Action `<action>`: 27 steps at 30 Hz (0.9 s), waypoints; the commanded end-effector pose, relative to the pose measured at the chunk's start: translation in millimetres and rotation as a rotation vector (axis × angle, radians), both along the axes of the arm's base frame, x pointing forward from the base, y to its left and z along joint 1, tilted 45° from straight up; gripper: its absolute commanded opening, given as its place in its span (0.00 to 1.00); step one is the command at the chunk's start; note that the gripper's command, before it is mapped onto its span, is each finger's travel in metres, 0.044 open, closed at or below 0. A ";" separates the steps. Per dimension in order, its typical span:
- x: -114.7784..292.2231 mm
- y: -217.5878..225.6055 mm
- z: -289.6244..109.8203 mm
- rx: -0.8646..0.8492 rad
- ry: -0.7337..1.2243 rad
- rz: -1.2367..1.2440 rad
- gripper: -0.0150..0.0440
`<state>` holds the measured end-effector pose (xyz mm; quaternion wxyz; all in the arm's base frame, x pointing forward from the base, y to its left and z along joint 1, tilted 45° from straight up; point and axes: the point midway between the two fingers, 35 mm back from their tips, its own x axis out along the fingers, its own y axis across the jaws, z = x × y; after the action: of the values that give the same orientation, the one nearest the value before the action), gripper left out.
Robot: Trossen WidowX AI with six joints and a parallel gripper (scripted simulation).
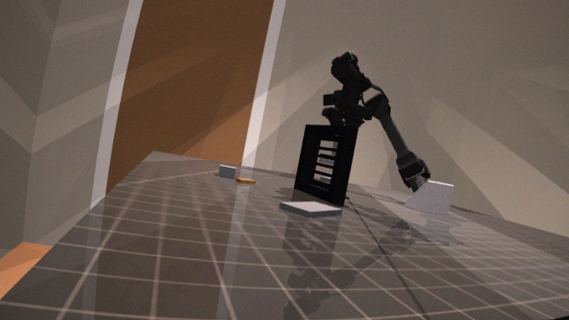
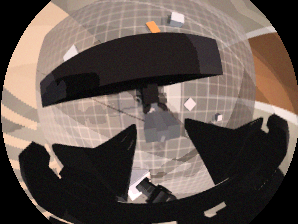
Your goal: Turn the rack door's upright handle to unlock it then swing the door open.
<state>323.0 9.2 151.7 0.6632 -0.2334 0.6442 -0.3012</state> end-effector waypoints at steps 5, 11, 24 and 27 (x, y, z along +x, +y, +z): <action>-0.4 -8.4 -10.2 0.003 0.046 -0.014 0.74; -1.1 -15.3 -17.0 0.004 0.077 -0.027 0.74; -1.5 -18.2 -19.8 0.005 0.090 -0.032 0.40; -1.5 -18.2 -19.8 0.005 0.090 -0.032 0.37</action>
<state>321.4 -8.8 132.1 0.6296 -0.2328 0.6776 -0.3005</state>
